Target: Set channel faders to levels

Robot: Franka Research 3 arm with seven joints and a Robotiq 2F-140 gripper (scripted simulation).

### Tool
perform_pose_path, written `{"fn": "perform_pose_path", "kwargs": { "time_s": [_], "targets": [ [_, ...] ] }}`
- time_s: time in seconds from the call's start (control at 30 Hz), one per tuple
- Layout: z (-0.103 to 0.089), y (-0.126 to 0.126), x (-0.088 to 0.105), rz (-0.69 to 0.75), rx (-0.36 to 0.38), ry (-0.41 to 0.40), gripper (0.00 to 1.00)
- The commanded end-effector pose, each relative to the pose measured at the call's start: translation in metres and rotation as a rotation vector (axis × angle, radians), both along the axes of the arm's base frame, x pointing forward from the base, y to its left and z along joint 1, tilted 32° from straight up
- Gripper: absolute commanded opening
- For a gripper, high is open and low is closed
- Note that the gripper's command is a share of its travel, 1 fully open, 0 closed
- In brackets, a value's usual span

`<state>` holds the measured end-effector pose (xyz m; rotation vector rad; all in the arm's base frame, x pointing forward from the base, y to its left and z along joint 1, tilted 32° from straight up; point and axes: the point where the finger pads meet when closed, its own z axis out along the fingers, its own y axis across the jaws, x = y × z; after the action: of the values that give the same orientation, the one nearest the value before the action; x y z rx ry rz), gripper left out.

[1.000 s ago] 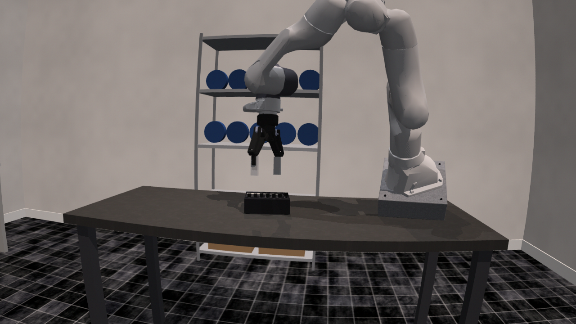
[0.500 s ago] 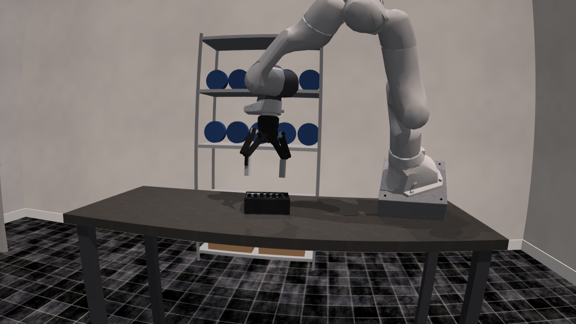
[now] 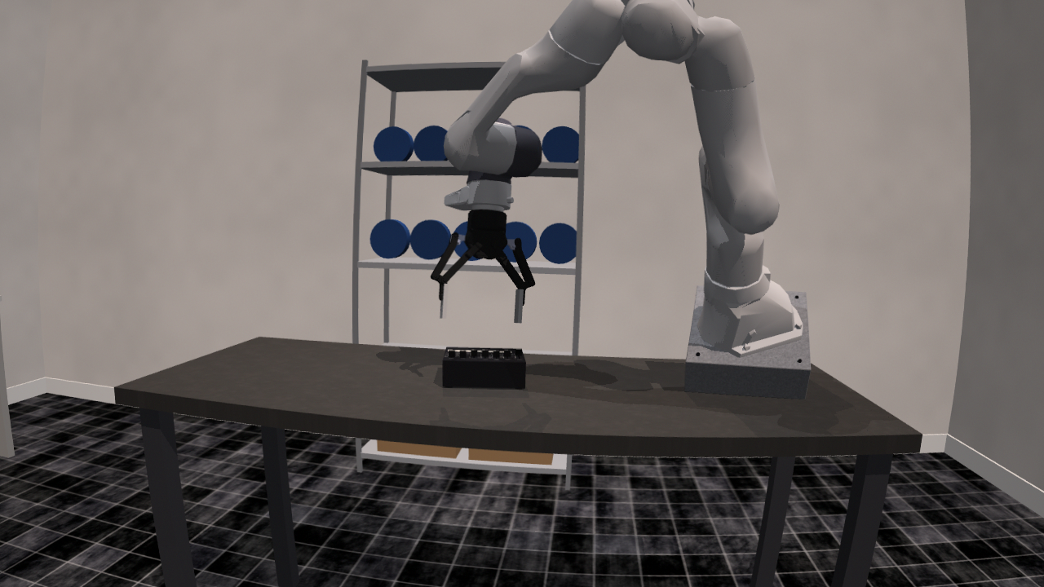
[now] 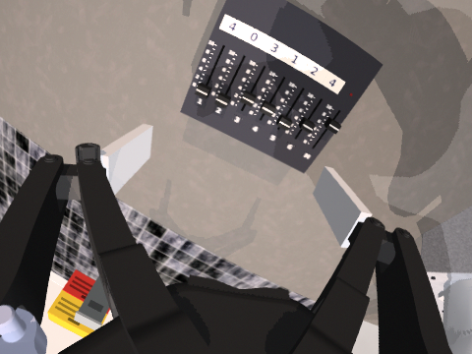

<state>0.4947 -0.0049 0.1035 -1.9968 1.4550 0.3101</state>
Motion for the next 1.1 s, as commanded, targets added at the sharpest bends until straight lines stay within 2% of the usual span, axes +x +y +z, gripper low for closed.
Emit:
{"fn": "perform_pose_path", "kwargs": {
  "time_s": [0.0, 0.13, 0.2, 0.23, 0.27, 1.07],
  "targets": [
    [0.0006, 0.0015, -0.0002, -0.197, 0.034, 0.195, 1.00],
    [0.0006, 0.0015, -0.0002, -0.269, 0.047, 0.264, 1.00],
    [0.0006, 0.0015, -0.0002, -0.269, 0.047, 0.264, 1.00],
    [0.0006, 0.0015, -0.0002, -0.316, 0.055, 0.312, 1.00],
    [0.0006, 0.0015, -0.0002, -0.328, 0.056, 0.325, 1.00],
    [0.0006, 0.0015, -0.0002, -0.328, 0.056, 0.325, 1.00]
  ]
}}
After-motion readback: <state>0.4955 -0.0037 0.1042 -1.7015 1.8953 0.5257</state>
